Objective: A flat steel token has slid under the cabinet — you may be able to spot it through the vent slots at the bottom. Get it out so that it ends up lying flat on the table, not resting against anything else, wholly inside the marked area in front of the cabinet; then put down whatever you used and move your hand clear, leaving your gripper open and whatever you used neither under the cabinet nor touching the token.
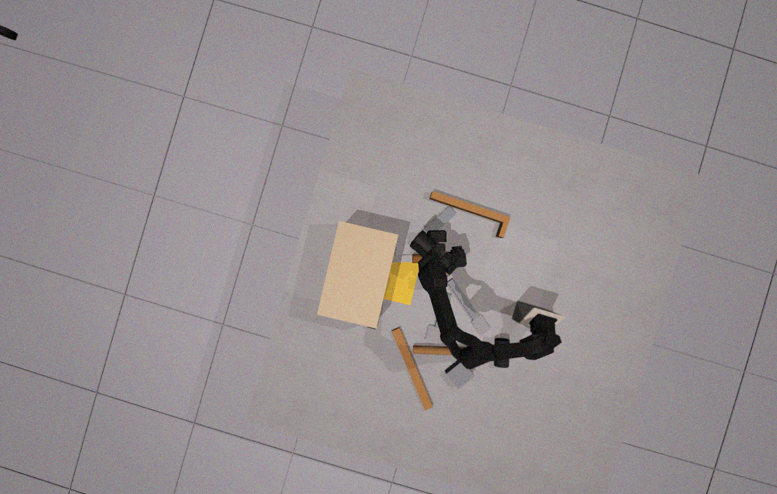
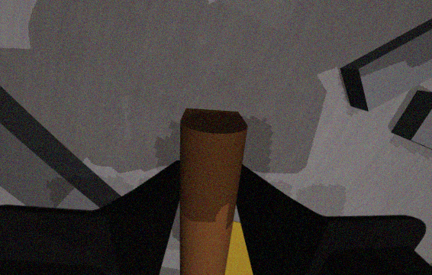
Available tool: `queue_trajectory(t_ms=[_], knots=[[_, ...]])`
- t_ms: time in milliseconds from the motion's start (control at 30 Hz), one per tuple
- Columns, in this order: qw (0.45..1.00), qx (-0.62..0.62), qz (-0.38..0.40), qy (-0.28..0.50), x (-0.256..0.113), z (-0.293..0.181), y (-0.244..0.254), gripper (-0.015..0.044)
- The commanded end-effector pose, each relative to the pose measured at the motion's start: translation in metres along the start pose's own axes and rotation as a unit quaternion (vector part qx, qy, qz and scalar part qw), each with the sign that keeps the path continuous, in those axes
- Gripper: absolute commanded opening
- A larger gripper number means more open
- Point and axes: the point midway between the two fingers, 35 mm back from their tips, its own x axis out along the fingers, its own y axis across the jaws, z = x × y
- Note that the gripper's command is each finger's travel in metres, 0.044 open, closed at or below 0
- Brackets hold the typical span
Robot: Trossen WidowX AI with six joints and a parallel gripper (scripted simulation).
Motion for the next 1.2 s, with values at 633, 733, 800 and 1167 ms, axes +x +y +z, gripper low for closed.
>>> queue_trajectory(t_ms=[633, 733, 800, 1167], knots=[[1.000, -0.001, 0.000, 0.004, 0.000, -0.026, 0.001, 0.0000], [1.000, -0.001, 0.000, 0.004, 0.000, -0.029, 0.001, 0.0000], [1.000, -0.001, 0.000, 0.004, 0.000, -0.031, 0.001, 0.0000], [1.000, -0.001, 0.000, 0.004, 0.000, -0.034, -0.003, 0.0000]])
